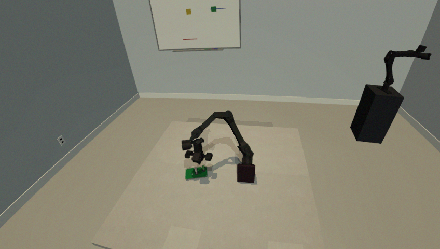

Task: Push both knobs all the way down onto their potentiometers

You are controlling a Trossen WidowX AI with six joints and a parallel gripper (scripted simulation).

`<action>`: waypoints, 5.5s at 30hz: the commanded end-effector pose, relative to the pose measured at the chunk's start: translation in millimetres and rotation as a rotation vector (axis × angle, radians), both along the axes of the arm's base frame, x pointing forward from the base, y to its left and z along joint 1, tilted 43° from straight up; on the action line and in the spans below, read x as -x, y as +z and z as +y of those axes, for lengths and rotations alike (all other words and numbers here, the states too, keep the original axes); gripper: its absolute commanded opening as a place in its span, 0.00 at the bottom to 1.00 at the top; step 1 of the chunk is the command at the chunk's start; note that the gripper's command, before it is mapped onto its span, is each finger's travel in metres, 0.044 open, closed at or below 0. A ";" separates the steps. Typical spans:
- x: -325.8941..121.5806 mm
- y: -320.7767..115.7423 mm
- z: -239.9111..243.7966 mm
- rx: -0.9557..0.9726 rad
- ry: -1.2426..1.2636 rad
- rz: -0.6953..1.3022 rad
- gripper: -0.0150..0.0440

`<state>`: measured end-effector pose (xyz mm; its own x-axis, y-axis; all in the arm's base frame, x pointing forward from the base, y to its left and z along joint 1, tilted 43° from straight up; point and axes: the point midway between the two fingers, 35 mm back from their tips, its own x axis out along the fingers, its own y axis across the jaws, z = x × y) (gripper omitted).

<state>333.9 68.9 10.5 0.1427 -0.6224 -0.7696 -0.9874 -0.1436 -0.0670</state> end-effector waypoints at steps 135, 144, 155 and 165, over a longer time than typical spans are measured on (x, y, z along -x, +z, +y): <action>-23.4 -0.6 34.3 0.003 -0.240 -0.187 0.25; -23.5 -1.3 33.7 -0.041 -0.477 -0.388 0.25; -23.6 -2.2 32.9 -0.096 -0.766 -0.634 0.25; -23.8 -3.0 32.1 -0.146 -1.029 -0.857 0.25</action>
<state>358.7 102.7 10.3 0.1347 -0.6517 -0.7464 -0.3563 0.6711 -0.6502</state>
